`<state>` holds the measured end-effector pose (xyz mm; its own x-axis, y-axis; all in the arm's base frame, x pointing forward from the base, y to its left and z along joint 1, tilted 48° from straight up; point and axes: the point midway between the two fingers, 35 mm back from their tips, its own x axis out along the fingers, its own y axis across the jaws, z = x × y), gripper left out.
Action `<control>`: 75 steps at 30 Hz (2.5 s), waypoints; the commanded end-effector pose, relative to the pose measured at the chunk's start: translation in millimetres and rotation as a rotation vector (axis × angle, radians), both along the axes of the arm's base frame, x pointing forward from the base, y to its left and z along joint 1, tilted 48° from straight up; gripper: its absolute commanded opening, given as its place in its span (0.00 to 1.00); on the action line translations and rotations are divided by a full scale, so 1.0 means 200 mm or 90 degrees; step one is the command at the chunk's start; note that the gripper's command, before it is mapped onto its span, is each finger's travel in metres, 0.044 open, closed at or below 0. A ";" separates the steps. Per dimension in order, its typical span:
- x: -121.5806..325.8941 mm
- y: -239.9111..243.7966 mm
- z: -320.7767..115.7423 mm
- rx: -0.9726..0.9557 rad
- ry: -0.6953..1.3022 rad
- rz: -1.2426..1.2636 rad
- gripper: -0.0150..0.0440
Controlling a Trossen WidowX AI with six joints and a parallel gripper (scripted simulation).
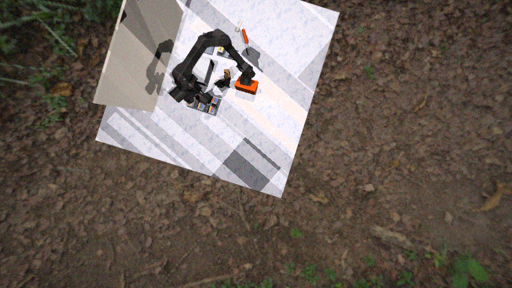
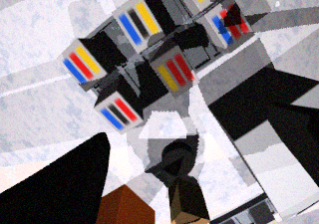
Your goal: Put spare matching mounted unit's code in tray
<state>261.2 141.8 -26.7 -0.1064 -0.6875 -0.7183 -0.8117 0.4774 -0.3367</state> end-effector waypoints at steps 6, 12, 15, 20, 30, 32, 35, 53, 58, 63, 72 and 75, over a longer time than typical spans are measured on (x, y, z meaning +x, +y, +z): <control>-0.36 0.08 -0.15 0.009 0.203 0.186 1.00; -0.36 0.07 -0.16 0.009 0.203 0.186 0.96; -0.36 0.00 -0.20 0.009 0.203 0.186 0.82; -0.37 -0.10 -0.26 0.008 0.203 0.186 0.76; -0.37 -0.11 -0.26 0.008 0.203 0.186 0.76; -0.37 -0.11 -0.27 0.008 0.203 0.186 0.76; -0.37 -0.13 -0.29 0.008 0.203 0.186 0.76; -0.38 -0.23 -0.40 0.008 0.203 0.186 0.76; -0.38 -0.27 -0.43 0.008 0.202 0.186 0.76; -0.39 -0.30 -0.45 0.008 0.202 0.186 0.76; -0.40 -0.35 -0.50 0.007 0.202 0.186 0.76; -0.41 -0.37 -0.52 0.007 0.203 0.186 0.76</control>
<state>182.4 75.0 -125.5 -0.1239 -0.7076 -0.6957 -0.9745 0.2188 -0.0490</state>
